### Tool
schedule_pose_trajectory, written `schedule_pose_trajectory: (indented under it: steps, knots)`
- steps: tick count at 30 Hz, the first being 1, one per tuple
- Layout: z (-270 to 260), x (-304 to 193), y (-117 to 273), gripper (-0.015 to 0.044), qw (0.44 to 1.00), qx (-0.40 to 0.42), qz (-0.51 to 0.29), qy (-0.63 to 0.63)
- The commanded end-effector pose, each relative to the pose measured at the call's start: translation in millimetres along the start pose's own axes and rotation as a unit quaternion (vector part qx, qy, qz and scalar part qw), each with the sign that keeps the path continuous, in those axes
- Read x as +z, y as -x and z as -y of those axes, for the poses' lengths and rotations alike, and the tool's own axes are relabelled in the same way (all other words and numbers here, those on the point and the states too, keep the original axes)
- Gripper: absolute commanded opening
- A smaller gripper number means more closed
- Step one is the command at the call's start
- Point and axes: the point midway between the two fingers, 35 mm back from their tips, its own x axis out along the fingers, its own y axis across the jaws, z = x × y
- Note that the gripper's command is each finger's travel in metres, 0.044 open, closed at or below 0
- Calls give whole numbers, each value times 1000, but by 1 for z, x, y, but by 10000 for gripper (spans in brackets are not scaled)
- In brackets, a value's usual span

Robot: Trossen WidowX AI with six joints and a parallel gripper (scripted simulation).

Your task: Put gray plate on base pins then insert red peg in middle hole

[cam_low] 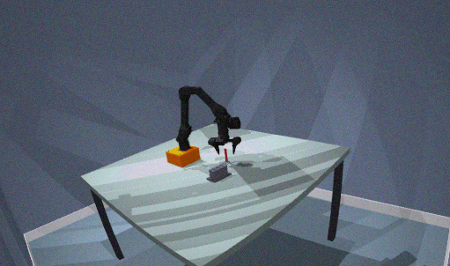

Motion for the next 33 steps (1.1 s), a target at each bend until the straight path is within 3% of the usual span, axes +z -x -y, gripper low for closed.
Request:
schedule_pose_trajectory:
  steps: [1, 15, 33]
  knots:
    - [3, -1, -5, 361, 1000, -6, -2, -3]
    - [3, -1, -5, 0, 1000, -6, -2, -3]
    - [3, -1, -5, 0, 1000, -6, -2, -3]
